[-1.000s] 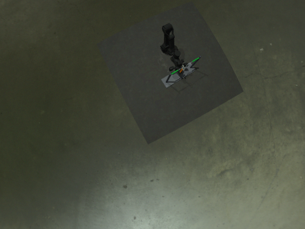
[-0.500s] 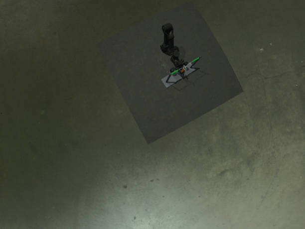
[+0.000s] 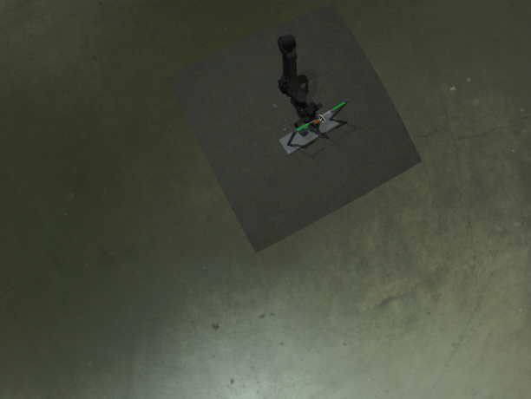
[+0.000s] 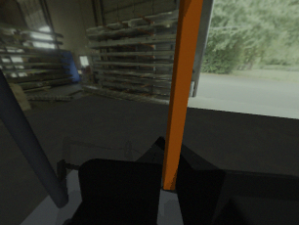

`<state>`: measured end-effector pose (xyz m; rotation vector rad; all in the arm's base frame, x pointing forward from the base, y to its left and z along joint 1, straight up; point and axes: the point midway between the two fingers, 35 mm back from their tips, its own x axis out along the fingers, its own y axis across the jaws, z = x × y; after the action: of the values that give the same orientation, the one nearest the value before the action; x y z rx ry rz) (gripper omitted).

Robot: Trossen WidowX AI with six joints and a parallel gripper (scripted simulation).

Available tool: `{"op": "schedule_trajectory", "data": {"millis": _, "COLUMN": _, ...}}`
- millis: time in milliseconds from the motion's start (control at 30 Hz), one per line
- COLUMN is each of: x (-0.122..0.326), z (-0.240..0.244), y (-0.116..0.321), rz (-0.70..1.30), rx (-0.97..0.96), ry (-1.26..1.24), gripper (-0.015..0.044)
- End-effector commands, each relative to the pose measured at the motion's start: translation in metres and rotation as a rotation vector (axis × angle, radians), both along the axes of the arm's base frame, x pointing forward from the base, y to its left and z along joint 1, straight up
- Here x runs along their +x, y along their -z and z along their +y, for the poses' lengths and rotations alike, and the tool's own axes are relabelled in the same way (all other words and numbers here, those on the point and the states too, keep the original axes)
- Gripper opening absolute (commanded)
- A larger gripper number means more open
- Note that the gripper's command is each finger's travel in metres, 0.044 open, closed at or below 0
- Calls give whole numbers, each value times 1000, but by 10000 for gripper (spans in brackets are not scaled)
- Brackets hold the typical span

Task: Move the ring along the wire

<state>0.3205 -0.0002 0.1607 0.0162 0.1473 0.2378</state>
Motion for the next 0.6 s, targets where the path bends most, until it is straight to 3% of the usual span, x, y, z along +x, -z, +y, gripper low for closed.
{"op": "schedule_trajectory", "data": {"millis": 0, "x": -3, "z": 2, "y": -4, "rz": -2, "rx": -11, "ry": -72, "gripper": -150}}
{"op": "schedule_trajectory", "data": {"millis": 567, "x": -8, "z": 8, "y": -5, "rz": -26, "rx": -86, "ry": -70, "gripper": -150}}
